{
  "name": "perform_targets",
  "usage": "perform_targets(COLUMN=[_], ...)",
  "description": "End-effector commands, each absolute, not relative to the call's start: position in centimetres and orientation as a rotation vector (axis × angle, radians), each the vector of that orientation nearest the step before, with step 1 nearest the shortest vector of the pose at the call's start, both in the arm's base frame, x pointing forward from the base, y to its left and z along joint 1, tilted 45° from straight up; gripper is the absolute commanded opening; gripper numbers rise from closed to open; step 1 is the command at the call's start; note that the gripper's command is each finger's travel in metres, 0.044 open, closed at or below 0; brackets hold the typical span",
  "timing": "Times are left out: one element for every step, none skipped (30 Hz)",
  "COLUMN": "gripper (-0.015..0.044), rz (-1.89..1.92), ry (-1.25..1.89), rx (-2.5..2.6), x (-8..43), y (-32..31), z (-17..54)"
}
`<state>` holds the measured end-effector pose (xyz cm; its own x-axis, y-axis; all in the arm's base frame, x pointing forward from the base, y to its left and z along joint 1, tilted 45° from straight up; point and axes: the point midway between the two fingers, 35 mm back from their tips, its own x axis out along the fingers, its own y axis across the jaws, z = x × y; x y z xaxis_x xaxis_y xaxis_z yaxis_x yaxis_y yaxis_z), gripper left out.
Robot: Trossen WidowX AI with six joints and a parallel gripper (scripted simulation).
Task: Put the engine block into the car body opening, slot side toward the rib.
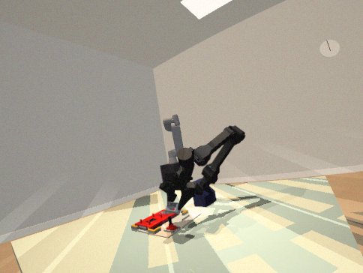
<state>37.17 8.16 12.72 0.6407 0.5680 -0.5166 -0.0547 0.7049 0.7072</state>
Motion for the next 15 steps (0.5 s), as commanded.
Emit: perform_targets(gripper=[0.0000, 0.0000, 0.0000, 0.0000, 0.0000, 0.0000, 0.0000, 0.0000, 0.0000, 0.0000, 0.0000, 0.0000, 0.0000, 0.0000, 0.0000], rz=[0.384, 0.382, 0.378, 0.373, 0.367, 0.359, 0.351, 0.344, 0.337, 0.332, 0.331, 0.331, 0.331, 0.331, 0.331], ry=[0.785, 0.781, 0.773, 0.762, 0.748, 0.729, 0.712, 0.691, 0.672, 0.659, 0.655, 0.654, 0.654, 0.654, 0.654], rx=[0.716, 0.716, 0.716, 0.717, 0.718, 0.720, 0.723, 0.727, 0.731, 0.735, 0.736, 0.736, 0.737, 0.737, 0.737], x=[37.1, 37.1, 37.1, 37.1, 37.1, 37.0, 37.0, 36.9, 36.8, 36.8, 36.7, 36.7, 36.7, 36.7, 36.7], y=[8.1, 8.1, 8.1, 8.2, 8.3, 8.4, 8.6, 8.8, 9.1, 9.4, 9.6, 9.8, 9.9, 10.1, 10.3], z=[13.0, 13.0, 12.9, 12.8, 12.6, 12.5, 12.2, 12.0, 11.8, 11.5, 11.3, 11.1, 10.9, 10.8, 10.6])
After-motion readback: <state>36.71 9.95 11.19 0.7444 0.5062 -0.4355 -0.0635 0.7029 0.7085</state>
